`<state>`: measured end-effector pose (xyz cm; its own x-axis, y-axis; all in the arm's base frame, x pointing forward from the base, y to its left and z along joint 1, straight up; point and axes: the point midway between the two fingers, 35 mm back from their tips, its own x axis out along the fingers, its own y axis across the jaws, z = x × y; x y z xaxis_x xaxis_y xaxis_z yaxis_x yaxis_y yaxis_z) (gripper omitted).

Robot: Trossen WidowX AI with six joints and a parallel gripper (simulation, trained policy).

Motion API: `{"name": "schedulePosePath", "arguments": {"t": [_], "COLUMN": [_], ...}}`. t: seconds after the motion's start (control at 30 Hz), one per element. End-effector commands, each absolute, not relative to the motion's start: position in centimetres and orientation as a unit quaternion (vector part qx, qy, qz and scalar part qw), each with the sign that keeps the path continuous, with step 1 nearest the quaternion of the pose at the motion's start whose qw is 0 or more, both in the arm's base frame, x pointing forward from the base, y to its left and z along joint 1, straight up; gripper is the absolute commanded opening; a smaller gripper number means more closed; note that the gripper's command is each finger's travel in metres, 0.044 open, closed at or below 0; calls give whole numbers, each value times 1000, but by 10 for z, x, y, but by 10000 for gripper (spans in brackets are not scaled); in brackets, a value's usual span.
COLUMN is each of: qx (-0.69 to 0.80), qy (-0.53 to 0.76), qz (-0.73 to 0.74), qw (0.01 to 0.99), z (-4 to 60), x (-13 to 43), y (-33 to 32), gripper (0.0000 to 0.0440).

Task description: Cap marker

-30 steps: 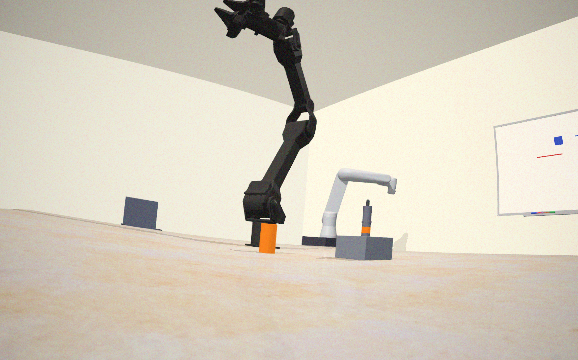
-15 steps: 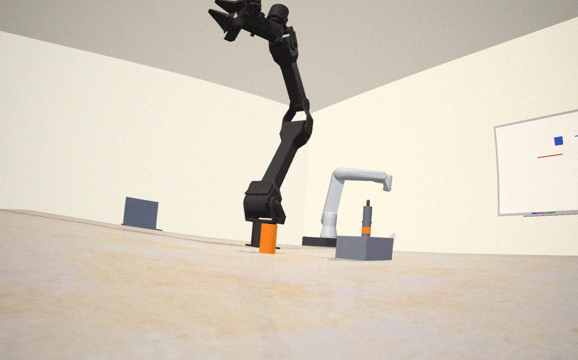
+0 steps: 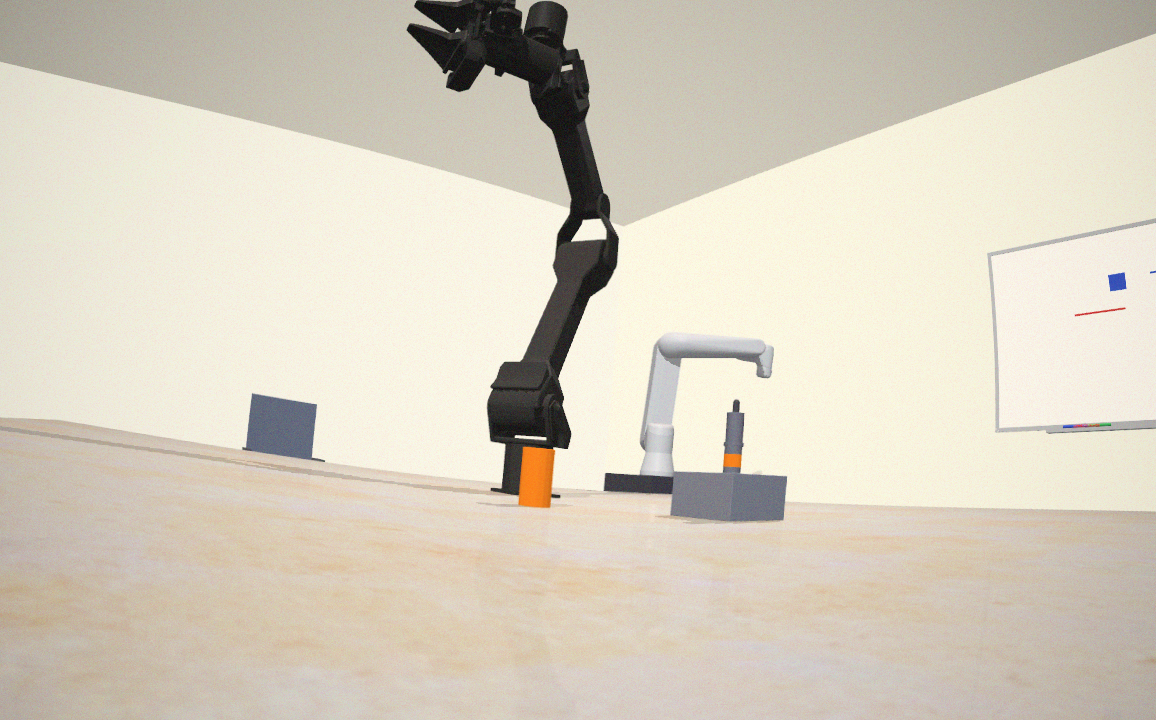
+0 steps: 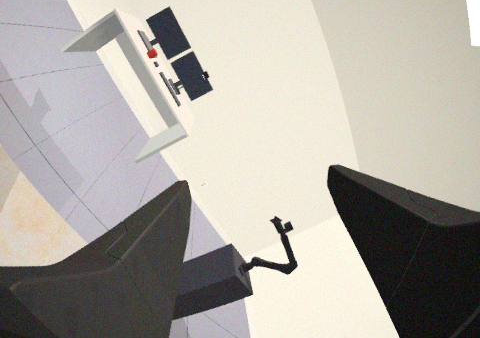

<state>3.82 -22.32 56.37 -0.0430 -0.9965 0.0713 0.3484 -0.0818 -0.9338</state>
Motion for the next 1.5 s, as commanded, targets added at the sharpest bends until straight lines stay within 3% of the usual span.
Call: {"name": "schedulePosePath", "arguments": {"t": [0.0,1.47], "qx": [-410,-331], "qy": [398,462], "qz": [-592,-440], "qw": [569,695], "z": [551,430], "x": [48,140], "y": [-230,-250], "gripper": [298,305]}}
